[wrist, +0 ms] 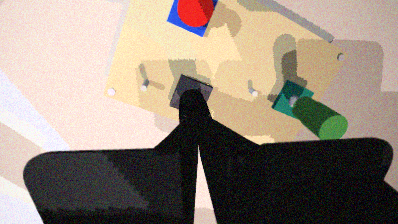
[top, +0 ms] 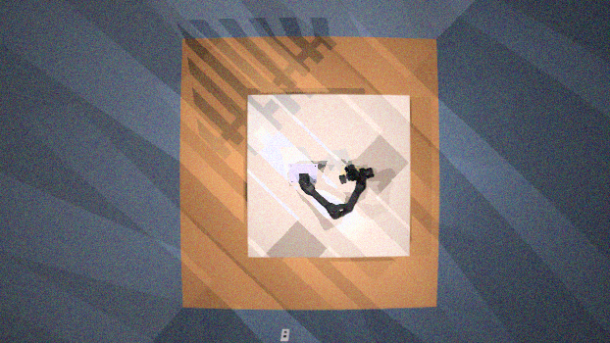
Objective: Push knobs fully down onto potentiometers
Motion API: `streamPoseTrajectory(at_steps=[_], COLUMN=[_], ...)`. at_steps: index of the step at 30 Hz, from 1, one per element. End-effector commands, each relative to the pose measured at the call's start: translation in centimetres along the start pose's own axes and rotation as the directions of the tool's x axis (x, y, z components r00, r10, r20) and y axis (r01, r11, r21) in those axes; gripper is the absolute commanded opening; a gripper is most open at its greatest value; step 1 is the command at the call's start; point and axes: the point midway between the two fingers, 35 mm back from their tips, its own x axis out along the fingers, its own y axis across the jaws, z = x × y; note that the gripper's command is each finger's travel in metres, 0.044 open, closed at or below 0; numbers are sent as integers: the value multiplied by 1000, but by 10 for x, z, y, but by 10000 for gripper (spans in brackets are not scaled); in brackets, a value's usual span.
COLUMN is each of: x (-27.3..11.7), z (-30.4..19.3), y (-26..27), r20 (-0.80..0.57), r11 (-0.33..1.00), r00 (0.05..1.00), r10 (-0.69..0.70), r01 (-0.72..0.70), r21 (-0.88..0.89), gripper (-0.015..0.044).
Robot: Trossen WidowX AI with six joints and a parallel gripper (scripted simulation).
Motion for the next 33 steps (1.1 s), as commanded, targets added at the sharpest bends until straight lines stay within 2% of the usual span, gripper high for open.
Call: streamPoseTrajectory(at_steps=[1,16,24,32,33], x=[5,-19,-15,-30,-31], z=[-3,-3,-2,-11,-12], y=[-1,-1,-1,-19,-20], r20=[4,5,1,49,48], r11=[1000,1000,1000,981,977], r00=[1000,1000,1000,996,996], r10=[13,13,14,-72,-71], r01=[-13,-13,-14,62,59], r21=[25,25,20,184,207], gripper=[0,0,210,0,0])
